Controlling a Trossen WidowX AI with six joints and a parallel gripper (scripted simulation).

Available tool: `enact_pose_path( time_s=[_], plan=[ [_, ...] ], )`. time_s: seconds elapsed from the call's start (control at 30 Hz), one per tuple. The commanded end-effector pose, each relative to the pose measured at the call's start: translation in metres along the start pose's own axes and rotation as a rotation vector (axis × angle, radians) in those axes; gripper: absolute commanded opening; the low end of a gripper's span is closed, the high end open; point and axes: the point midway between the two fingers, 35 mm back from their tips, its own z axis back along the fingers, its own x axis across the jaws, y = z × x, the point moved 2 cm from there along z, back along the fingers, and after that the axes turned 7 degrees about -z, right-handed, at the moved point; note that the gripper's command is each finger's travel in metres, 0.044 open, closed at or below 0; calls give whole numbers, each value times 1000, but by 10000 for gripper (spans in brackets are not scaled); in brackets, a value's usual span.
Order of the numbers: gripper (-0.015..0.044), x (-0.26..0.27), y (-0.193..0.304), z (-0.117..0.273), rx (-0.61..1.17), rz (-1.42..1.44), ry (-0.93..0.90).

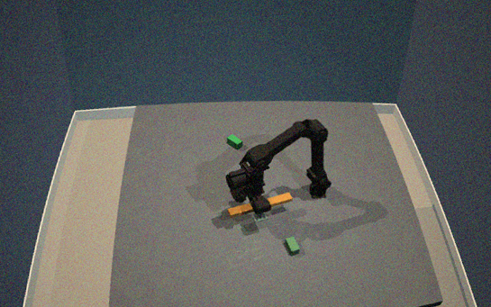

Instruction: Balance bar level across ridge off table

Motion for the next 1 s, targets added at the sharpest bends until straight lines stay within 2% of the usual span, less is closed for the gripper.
enact_pose_path(
  time_s=[0.0,0.97],
  plan=[
    [157,0,0,0,0,0,0],
    [170,0,0,0,0,0,0]
  ],
)
